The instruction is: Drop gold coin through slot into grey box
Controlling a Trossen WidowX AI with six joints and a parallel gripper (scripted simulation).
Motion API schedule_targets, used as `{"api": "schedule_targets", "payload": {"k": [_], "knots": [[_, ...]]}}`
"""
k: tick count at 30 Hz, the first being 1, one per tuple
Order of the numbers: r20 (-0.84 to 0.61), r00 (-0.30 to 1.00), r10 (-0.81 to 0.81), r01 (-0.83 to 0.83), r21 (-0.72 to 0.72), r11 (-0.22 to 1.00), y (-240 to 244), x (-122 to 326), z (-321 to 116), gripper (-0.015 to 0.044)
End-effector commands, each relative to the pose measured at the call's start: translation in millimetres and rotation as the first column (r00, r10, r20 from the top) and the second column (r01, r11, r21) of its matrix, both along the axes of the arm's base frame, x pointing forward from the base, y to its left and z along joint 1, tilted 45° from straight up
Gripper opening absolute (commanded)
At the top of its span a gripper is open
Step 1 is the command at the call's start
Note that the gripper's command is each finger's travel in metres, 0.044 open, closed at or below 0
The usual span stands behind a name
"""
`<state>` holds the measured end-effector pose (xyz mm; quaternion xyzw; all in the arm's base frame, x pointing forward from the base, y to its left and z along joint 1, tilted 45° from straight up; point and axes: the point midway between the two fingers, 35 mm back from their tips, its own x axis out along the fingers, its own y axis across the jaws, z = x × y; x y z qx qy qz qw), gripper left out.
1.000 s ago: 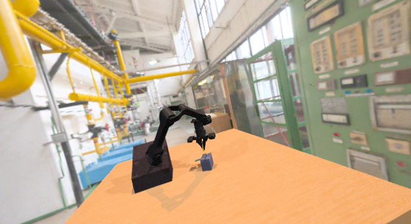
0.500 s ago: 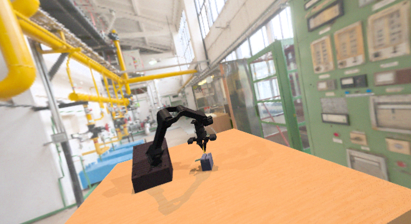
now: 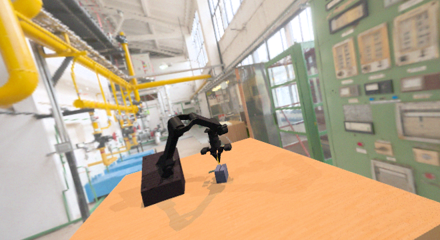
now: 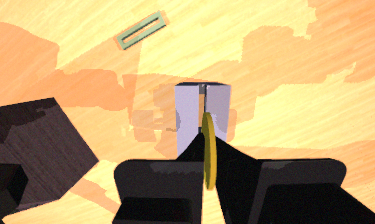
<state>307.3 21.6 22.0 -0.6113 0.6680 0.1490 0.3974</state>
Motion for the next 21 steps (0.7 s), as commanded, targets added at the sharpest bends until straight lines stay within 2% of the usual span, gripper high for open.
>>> {"api": "schedule_targets", "payload": {"k": [1, 21], "knots": [[-0.004, 1.000, 0.005, -0.005, 0.000, 1.000, -0.9, -1.5, 2.8, 0.0000], [-0.003, 1.000, 0.002, -0.002, 0.000, 1.000, -3.6, -0.1, -0.8, 0.0000]]}}
